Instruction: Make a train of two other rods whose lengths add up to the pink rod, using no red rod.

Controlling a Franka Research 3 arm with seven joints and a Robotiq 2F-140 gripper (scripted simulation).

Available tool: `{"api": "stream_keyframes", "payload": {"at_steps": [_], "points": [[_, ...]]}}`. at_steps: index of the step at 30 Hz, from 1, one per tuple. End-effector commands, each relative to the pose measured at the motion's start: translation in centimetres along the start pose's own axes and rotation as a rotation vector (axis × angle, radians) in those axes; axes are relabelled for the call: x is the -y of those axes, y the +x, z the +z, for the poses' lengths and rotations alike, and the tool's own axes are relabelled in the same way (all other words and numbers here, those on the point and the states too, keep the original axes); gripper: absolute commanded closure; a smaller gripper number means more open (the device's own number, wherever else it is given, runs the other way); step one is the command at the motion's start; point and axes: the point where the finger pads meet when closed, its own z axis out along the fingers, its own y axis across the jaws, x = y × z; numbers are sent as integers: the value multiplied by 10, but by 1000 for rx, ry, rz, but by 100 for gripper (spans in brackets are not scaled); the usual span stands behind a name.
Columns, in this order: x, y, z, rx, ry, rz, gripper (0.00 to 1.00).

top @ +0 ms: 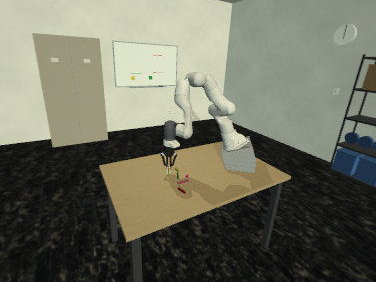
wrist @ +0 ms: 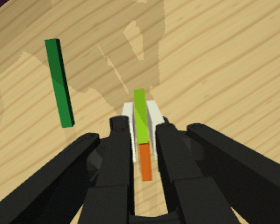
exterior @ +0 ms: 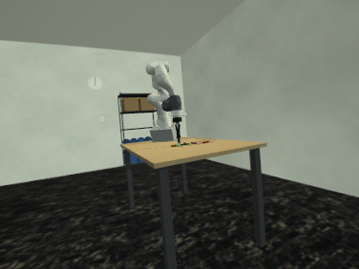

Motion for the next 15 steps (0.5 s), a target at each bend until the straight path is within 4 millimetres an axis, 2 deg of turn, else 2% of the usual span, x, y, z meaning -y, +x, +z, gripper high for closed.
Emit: {"api": "stream_keyframes", "payload": {"at_steps": [1,6,15], "points": [[-1,1,0,-1,-2,6,90],[-1,1,0,-1,-2,6,85],[-1,1,0,-1,-2,6,85]]}}
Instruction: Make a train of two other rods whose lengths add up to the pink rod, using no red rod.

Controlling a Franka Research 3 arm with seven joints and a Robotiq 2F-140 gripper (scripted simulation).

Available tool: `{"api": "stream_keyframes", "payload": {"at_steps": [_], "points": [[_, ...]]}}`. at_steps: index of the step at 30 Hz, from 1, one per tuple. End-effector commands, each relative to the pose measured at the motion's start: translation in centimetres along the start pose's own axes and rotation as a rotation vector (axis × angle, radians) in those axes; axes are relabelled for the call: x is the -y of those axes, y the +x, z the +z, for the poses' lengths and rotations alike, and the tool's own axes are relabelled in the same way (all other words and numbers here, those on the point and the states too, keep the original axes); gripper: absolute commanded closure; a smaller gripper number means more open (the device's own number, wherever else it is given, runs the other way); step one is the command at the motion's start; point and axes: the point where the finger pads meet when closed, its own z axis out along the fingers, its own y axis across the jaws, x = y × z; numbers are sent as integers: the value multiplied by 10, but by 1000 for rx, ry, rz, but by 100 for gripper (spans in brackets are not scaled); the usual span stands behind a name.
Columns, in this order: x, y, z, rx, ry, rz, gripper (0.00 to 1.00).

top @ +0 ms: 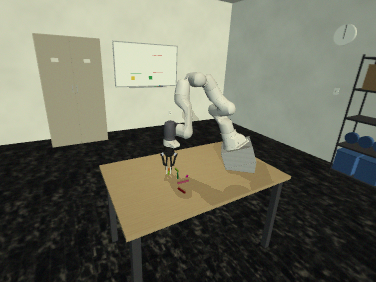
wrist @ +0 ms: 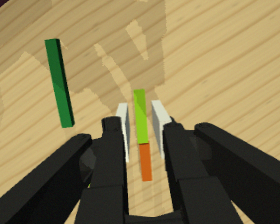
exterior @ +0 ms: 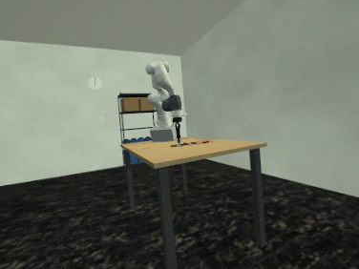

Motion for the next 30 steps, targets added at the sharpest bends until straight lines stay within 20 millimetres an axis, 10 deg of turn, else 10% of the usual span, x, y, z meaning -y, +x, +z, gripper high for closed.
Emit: {"api": "stream_keyframes", "payload": {"at_steps": [1,30], "points": [[-1,1,0,-1,-2,6,85],[0,1,-89,-1,-2,6,85]]}}
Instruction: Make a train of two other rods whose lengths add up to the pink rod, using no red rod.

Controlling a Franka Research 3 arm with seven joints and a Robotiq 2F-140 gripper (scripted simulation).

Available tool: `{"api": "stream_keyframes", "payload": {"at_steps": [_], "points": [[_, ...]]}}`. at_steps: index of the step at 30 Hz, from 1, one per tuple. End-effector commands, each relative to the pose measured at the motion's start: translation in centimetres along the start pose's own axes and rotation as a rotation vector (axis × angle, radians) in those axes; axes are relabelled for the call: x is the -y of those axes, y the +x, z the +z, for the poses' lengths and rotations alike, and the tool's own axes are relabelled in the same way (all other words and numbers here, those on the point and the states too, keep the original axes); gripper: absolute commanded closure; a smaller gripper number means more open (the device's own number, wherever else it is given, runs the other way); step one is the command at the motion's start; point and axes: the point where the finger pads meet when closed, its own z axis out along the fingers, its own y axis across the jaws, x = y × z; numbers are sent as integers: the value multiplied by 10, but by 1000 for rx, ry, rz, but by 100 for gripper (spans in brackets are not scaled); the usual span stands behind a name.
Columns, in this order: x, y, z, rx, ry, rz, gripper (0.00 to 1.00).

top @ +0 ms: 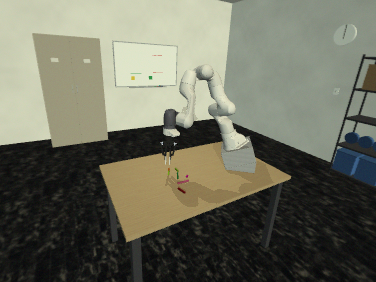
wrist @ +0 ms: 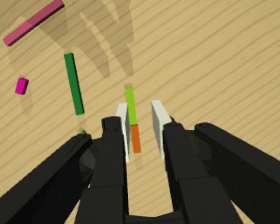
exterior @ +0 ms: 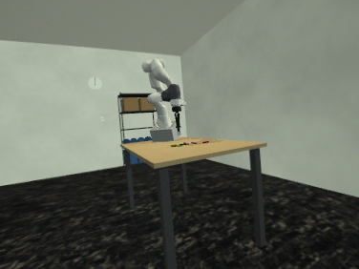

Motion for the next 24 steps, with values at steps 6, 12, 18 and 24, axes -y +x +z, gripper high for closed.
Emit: {"api": "stream_keyframes", "payload": {"at_steps": [6,12,18,24], "points": [[7,-5,-3,19,23,-18,0],[7,-5,-3,19,23,-18,0],[7,-5,-3,19,23,-18,0],[7,-5,-3,19,23,-18,0]]}}
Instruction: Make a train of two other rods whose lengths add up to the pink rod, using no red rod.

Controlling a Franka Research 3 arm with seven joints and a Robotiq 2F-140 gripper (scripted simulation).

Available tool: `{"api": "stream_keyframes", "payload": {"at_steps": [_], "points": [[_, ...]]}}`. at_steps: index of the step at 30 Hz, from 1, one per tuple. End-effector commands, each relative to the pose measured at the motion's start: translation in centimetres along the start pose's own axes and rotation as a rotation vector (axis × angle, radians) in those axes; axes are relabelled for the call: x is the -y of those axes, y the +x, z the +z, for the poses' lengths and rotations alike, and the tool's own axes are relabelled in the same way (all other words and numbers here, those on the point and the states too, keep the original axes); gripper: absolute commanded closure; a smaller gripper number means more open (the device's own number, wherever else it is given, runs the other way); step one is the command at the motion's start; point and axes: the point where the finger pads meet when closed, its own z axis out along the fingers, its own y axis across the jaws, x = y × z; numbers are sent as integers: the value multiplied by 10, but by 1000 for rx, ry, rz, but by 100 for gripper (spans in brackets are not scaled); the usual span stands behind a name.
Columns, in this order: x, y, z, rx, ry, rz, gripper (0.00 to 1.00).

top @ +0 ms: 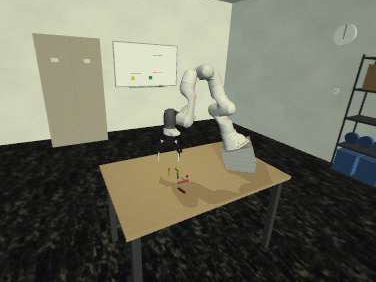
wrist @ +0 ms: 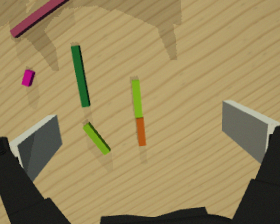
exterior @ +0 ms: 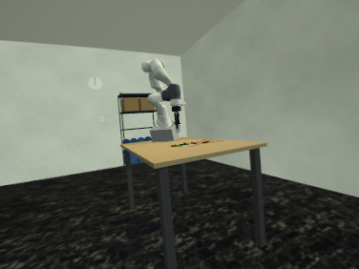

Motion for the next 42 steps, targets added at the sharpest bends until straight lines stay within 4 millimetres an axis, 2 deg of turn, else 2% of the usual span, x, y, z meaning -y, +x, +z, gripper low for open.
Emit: {"api": "stream_keyframes", "payload": {"at_steps": [1,6,12,14,23,28,42], "points": [[1,1,-1,0,2,-8,0],[1,1,-3,0,2,-8,0],[1,1,-19,0,2,-8,0],[1,1,-19,0,2,-8,0],[1,1,-59,0,2,-8,0],[1,0,-73,0,2,-8,0],[1,1,-76,0,2,-8,0]]}}
